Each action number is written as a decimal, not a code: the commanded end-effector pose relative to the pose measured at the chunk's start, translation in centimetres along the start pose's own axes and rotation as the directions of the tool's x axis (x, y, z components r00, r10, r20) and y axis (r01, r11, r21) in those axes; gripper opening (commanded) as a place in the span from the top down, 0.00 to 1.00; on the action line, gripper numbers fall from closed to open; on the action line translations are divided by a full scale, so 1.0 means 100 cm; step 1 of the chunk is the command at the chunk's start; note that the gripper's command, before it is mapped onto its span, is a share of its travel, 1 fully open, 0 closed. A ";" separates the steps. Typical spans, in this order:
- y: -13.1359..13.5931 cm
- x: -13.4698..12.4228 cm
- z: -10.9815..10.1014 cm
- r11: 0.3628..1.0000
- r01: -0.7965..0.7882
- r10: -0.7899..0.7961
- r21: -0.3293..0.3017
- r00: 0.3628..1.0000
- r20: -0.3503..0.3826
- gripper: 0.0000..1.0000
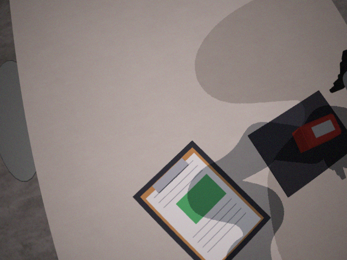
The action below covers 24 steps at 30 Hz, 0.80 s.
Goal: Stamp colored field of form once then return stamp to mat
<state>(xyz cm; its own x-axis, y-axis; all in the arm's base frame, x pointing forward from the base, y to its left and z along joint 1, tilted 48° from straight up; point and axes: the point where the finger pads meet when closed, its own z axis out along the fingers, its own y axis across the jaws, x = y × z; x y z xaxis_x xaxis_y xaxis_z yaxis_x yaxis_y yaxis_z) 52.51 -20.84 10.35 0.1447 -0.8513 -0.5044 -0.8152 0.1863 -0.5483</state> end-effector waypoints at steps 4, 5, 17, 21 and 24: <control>0.004 -0.038 0.000 0.989 -0.151 0.151 0.005 0.988 0.007 0.00; 0.007 -0.055 0.002 0.976 -0.220 0.220 0.006 0.976 0.009 0.00; 0.065 -0.167 0.003 0.747 -0.665 0.665 -0.006 0.747 0.025 0.00; 0.090 -0.200 0.001 0.625 -0.781 0.781 -0.011 0.624 0.022 0.00; 0.101 -0.217 -0.001 0.557 -0.831 0.831 -0.011 0.557 0.018 0.00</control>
<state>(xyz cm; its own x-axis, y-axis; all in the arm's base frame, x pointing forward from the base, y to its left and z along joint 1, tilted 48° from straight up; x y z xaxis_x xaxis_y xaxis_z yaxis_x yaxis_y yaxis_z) 43.91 -4.19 14.53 -0.4504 -0.4474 -0.7726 -0.6928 0.7210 -0.0136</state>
